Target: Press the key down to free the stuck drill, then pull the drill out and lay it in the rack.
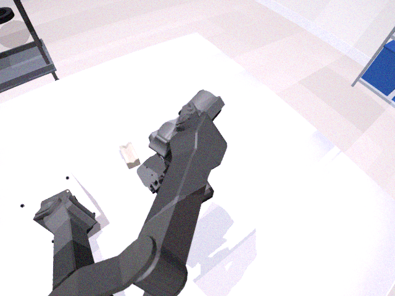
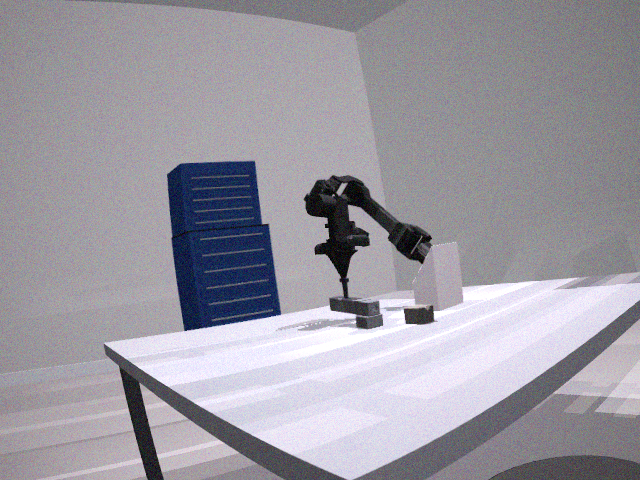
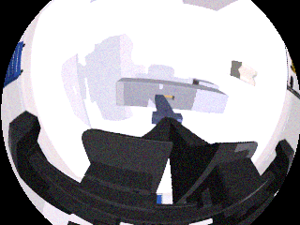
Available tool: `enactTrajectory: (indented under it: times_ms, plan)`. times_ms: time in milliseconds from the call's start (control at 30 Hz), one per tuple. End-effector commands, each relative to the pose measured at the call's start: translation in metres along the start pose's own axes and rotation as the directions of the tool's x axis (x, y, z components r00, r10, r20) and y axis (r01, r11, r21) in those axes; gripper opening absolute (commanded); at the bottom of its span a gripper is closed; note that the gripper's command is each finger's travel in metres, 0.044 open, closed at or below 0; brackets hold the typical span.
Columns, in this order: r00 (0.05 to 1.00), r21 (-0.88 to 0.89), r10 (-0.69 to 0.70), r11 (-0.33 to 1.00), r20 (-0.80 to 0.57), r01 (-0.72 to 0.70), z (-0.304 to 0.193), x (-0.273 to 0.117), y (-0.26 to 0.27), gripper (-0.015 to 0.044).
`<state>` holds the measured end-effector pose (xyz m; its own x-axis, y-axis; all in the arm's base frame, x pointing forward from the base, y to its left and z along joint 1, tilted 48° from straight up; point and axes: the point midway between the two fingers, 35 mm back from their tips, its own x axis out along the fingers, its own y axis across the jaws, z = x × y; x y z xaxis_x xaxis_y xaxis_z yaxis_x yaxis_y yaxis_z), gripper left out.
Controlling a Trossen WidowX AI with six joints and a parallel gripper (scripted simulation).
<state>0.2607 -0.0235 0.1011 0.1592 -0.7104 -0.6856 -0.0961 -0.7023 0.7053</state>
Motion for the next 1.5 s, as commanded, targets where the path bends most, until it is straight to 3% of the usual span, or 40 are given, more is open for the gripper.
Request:
enactTrajectory:
  times_ms: [0, 200, 533, 700, 800, 933, 1100, 1400, 1467]
  plan:
    - [0.998, 0.012, 0.036, 0.999, 0.060, -0.037, 0.007, 0.024, 0.007, 0.0000]
    - [0.998, 0.012, 0.036, 0.999, 0.060, -0.037, 0.006, 0.026, 0.008, 0.0000]
    - [0.998, 0.011, 0.032, 0.999, 0.062, -0.033, -0.004, -0.049, 0.000, 0.0263]
    - [0.998, 0.026, 0.033, 0.999, 0.050, -0.034, -0.005, -0.041, 0.000, 0.0394]
    - [0.998, 0.237, 0.032, 0.971, 0.051, -0.043, -0.010, -0.028, -0.022, 0.0440]
    - [0.998, 0.574, 0.031, 0.817, 0.053, -0.056, -0.015, -0.003, -0.061, 0.0440]
    - [0.998, 0.878, 0.030, 0.474, 0.055, -0.063, -0.012, 0.030, -0.106, 0.0440]
    - [0.998, 0.998, 0.030, 0.026, 0.058, -0.059, 0.000, 0.065, -0.147, 0.0440]
    - [0.998, 0.998, 0.030, -0.016, 0.058, -0.058, 0.002, 0.069, -0.151, 0.0440]
